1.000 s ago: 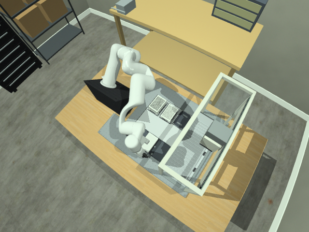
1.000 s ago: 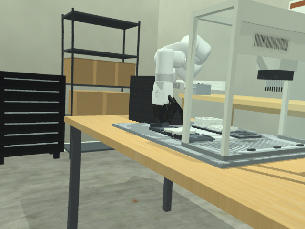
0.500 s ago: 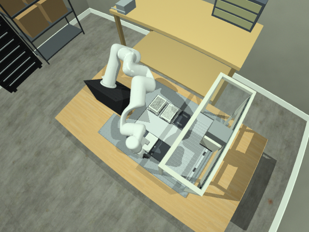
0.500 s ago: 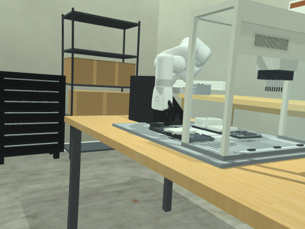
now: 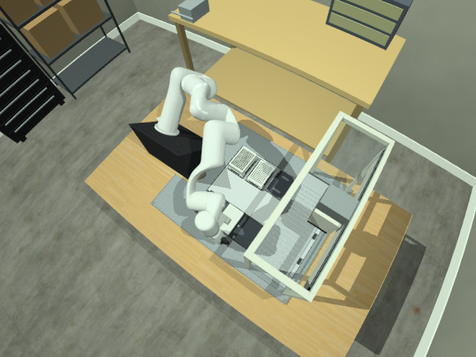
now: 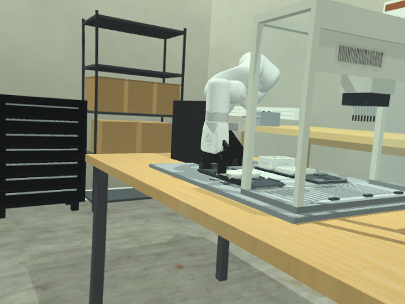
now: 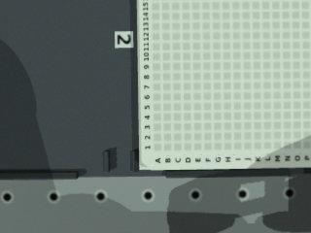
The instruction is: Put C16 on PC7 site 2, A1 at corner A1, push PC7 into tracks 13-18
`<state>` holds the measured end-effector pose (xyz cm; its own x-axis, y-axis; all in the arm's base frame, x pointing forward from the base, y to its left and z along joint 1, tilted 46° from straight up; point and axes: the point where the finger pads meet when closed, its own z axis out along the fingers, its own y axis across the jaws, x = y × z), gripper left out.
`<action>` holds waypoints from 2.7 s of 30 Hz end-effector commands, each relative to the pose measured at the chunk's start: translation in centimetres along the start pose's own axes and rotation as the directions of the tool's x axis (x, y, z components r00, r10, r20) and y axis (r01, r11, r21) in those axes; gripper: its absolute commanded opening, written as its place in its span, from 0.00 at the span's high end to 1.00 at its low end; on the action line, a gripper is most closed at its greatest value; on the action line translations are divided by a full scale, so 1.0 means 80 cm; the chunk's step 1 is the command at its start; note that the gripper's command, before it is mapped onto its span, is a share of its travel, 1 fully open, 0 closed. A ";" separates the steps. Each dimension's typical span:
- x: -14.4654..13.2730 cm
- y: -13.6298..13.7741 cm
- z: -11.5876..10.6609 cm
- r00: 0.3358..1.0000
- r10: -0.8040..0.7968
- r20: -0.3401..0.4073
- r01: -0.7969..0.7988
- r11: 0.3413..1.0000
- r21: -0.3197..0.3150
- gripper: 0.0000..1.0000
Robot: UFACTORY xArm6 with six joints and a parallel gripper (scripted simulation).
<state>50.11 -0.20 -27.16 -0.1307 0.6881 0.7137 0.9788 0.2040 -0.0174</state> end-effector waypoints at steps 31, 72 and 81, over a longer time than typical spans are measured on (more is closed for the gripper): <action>-0.001 0.002 0.020 1.000 -0.001 0.002 0.001 1.000 -0.003 0.00; 0.009 0.002 0.030 1.000 -0.001 0.002 0.001 1.000 -0.003 0.00; 0.014 0.002 0.030 1.000 -0.001 0.002 0.001 1.000 -0.003 0.00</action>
<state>49.57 2.32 -28.28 -0.1305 0.6878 0.7140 0.9787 0.2043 -0.0179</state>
